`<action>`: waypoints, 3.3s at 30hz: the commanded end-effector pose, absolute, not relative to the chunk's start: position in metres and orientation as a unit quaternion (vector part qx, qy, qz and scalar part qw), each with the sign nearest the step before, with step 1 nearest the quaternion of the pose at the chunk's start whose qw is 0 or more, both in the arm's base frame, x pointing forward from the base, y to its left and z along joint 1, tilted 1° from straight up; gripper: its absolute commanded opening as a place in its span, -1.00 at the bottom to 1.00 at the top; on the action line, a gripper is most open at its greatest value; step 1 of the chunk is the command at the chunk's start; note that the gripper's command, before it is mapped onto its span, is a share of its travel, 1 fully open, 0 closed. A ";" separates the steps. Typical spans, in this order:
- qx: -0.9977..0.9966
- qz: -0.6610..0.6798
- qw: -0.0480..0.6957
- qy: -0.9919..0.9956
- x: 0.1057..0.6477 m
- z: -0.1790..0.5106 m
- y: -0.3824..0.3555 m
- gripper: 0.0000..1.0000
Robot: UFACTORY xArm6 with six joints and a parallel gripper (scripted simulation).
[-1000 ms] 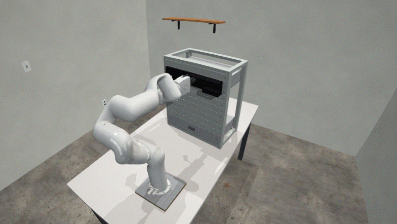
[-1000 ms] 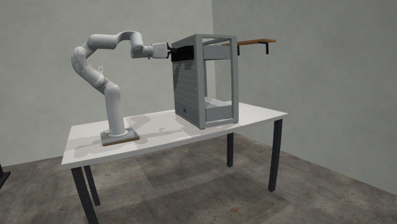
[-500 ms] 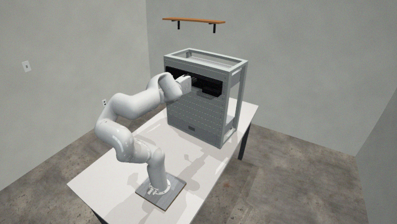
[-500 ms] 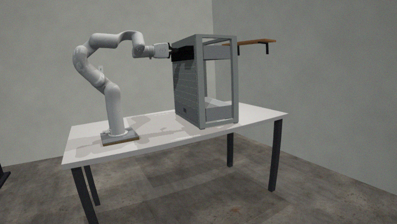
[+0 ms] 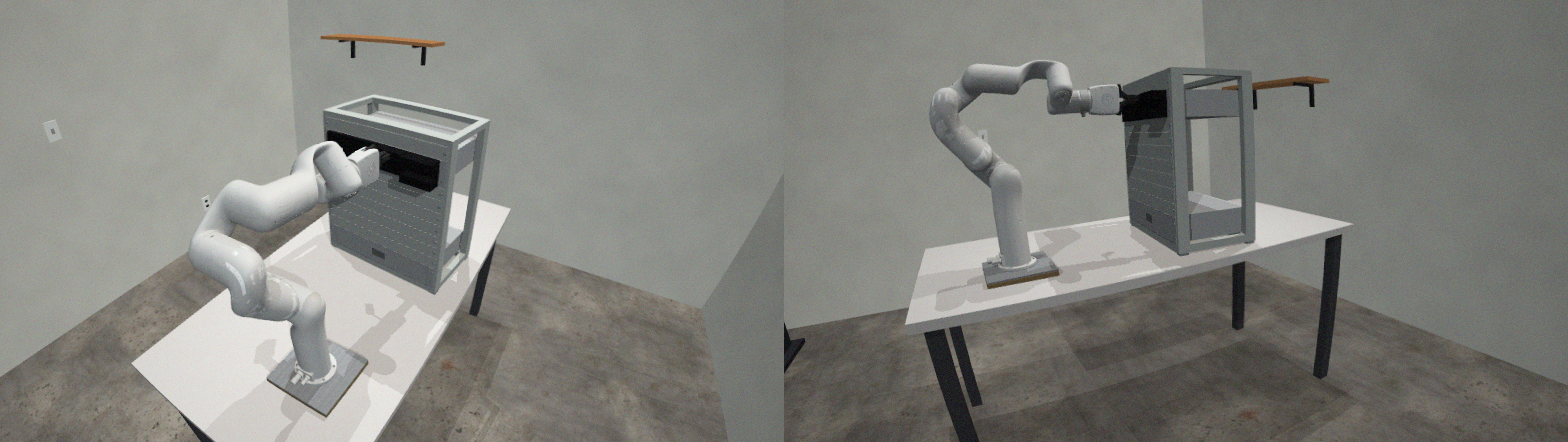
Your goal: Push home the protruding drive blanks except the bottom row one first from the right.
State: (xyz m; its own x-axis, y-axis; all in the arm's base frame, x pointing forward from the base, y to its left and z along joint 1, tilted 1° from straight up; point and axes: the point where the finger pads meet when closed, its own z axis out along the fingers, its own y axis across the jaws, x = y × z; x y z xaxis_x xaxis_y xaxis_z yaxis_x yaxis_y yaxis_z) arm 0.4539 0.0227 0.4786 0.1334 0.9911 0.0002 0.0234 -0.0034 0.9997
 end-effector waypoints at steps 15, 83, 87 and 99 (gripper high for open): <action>0.538 0.461 0.527 0.470 0.463 0.480 0.021 -1.00; 0.538 0.461 0.527 0.470 0.477 0.480 0.019 -1.00; 0.538 0.461 0.527 0.470 0.479 0.480 0.019 -1.00; 0.538 0.461 0.527 0.470 0.480 0.480 0.019 -1.00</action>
State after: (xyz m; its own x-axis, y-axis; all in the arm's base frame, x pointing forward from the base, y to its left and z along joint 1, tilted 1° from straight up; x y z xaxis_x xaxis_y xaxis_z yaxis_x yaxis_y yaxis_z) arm 0.4788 0.0194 0.4783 0.1324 0.9912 0.0004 0.0235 -0.0035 0.9997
